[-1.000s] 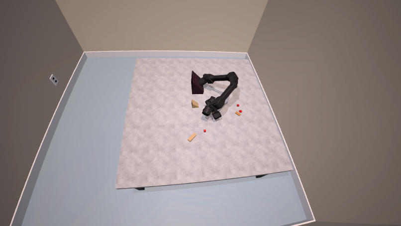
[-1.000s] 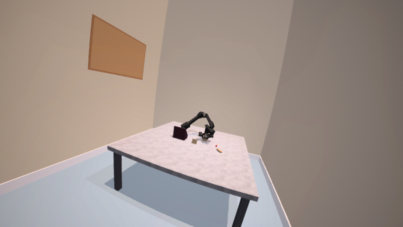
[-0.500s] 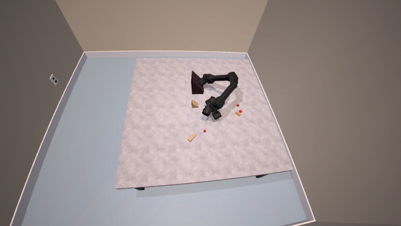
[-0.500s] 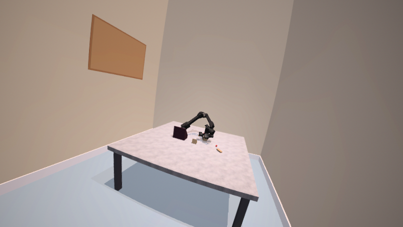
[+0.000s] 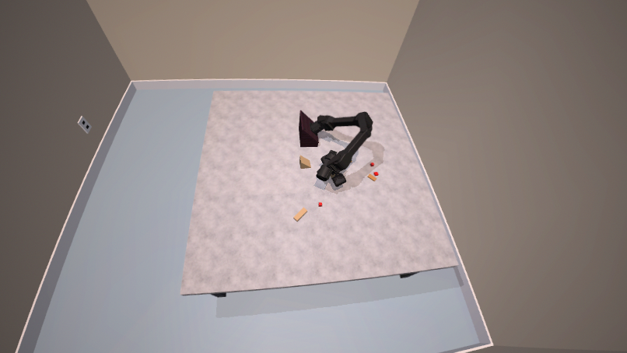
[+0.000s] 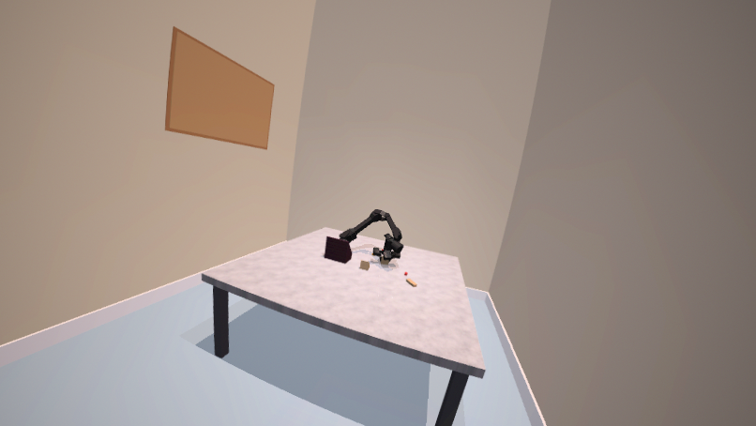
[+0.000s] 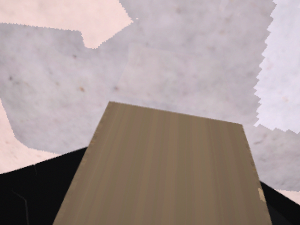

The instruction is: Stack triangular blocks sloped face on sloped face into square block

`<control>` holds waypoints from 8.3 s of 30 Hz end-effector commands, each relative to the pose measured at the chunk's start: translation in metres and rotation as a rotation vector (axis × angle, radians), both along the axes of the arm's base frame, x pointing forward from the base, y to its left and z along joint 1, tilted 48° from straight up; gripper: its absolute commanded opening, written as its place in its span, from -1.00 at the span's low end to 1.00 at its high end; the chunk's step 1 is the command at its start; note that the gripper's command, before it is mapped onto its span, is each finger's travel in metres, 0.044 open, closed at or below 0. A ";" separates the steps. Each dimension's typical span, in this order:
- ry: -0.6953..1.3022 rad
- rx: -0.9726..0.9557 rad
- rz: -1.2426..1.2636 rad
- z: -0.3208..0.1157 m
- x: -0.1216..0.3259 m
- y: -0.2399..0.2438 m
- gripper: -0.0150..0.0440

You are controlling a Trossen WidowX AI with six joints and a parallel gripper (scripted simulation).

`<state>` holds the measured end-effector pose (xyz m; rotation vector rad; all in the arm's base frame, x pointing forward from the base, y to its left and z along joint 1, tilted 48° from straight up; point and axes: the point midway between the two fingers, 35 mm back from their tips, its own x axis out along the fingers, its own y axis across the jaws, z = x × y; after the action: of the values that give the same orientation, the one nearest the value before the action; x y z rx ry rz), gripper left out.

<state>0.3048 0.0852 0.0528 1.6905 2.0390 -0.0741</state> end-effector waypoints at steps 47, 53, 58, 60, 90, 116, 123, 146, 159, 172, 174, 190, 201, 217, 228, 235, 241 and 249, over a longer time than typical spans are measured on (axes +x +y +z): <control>-0.283 -1.183 -0.326 0.067 -0.026 0.034 -0.49; -0.278 -1.171 -0.313 0.065 -0.027 0.034 -0.14; -0.278 -1.171 -0.313 0.065 -0.027 0.034 0.31; -0.278 -1.171 -0.313 0.065 -0.027 0.034 0.49; -0.277 -1.098 -0.325 0.154 -0.041 0.021 1.00; -0.258 -1.041 -0.299 0.075 -0.040 0.073 1.00; -0.256 -1.046 -0.301 0.075 -0.041 0.073 0.73; -0.255 -1.049 -0.300 0.095 -0.037 0.051 -0.49; -0.257 -1.053 -0.300 0.136 -0.039 0.003 -0.49; -0.341 -1.036 -0.111 0.133 -0.041 -0.001 -0.49; -0.369 -1.026 -0.053 0.132 -0.041 -0.001 -0.49; -0.610 -0.892 0.378 0.123 -0.043 -0.004 -0.49; -0.801 -0.759 0.638 0.120 -0.043 -0.006 -0.49; -1.117 -0.529 0.960 0.117 -0.044 -0.008 -0.49; -1.362 -0.362 1.139 0.116 -0.043 -0.010 -0.49; -1.531 -0.258 1.235 0.117 -0.042 -0.011 -0.49; -1.683 -0.173 1.307 0.118 -0.041 -0.013 -0.49; -1.896 -0.072 1.390 0.119 -0.039 -0.015 -0.49</control>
<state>0.2650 0.0724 0.1709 -0.3185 1.0503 1.2186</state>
